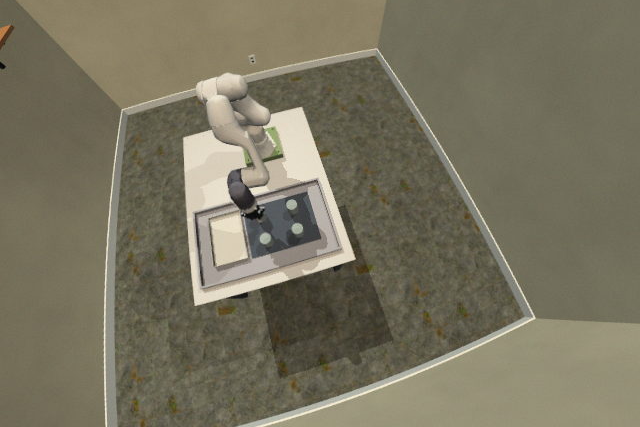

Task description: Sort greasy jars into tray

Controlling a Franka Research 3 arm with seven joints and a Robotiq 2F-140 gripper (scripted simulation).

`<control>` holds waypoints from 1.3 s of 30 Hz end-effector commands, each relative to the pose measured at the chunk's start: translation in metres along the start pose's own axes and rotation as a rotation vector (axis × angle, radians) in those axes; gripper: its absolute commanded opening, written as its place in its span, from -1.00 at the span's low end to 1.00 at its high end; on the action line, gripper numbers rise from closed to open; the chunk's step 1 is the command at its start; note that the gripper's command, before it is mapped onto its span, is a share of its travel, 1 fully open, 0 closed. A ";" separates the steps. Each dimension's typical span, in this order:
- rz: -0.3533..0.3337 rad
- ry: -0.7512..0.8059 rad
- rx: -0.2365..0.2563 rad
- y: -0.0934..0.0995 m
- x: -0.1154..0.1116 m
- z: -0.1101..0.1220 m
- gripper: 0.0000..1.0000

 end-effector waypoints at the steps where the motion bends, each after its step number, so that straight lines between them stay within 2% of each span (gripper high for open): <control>1: 0.002 0.001 -0.003 0.000 0.002 0.000 -1.00; 29: 0.002 0.001 -0.003 0.003 0.005 0.000 -1.00; 39: 0.002 0.001 -0.003 -0.003 -0.014 -0.001 -1.00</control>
Point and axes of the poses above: the point where the finger pads meet when closed, its own y axis back along the fingers, its own z axis across the jaws, x = y × z, the point moved 3 cm from there along y, back along the fingers, and after that the axes turned 1 degree about y, right-handed, at the moved point
